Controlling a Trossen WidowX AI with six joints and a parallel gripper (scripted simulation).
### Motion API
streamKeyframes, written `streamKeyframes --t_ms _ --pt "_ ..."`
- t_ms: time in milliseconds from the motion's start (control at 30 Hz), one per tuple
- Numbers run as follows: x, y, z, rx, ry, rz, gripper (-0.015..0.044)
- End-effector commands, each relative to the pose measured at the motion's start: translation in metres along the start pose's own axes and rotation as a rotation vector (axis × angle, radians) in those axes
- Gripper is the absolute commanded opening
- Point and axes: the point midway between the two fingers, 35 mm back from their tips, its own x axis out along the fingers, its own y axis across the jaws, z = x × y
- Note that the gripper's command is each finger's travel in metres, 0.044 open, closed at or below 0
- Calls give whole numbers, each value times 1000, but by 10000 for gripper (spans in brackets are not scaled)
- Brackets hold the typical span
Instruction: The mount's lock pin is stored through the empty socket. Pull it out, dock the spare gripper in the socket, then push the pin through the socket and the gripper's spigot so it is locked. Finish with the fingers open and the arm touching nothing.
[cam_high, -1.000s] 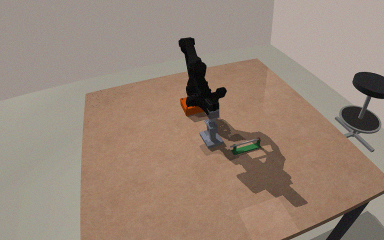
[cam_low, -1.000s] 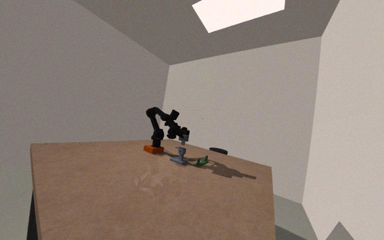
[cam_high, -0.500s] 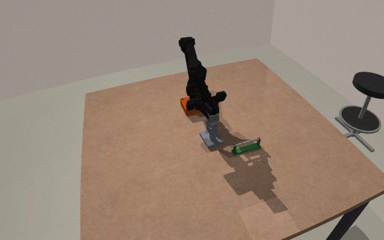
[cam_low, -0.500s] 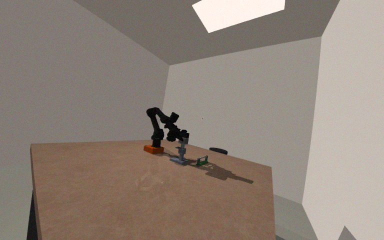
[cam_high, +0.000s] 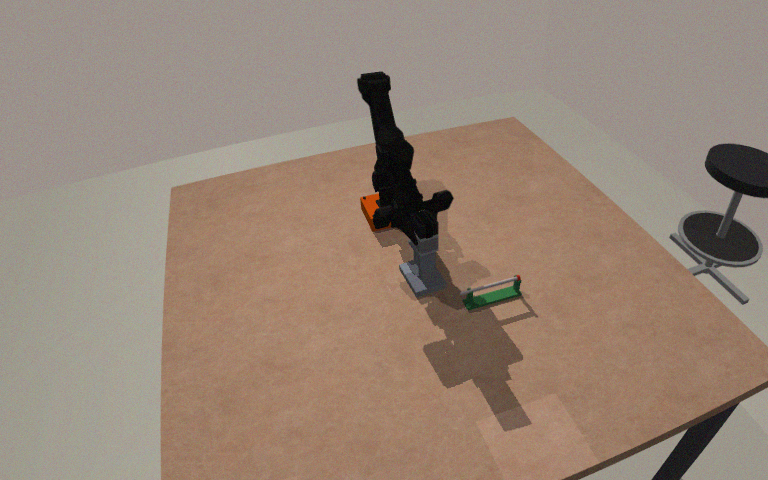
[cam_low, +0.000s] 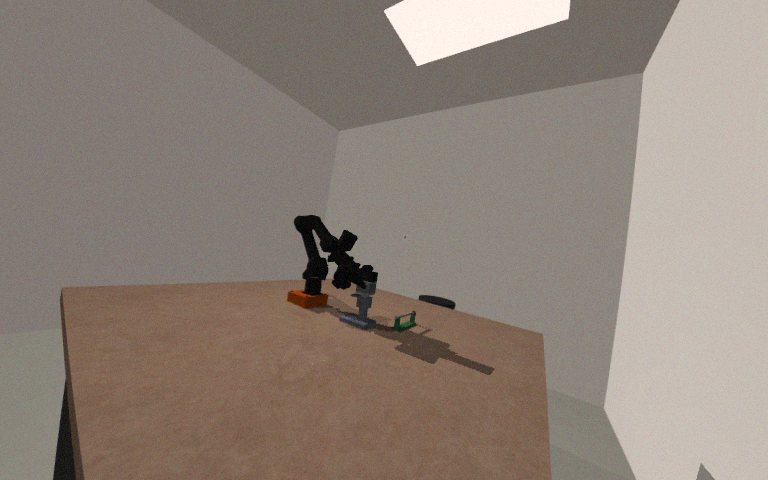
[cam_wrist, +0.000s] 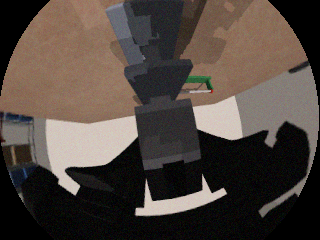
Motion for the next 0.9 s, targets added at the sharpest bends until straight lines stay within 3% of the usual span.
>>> streamKeyframes --t_ms 0,667,867 --pt "3 1 1 0 13 5 0" --pt "7 0 10 -2 9 1 0" --pt "7 0 10 -2 9 1 157"
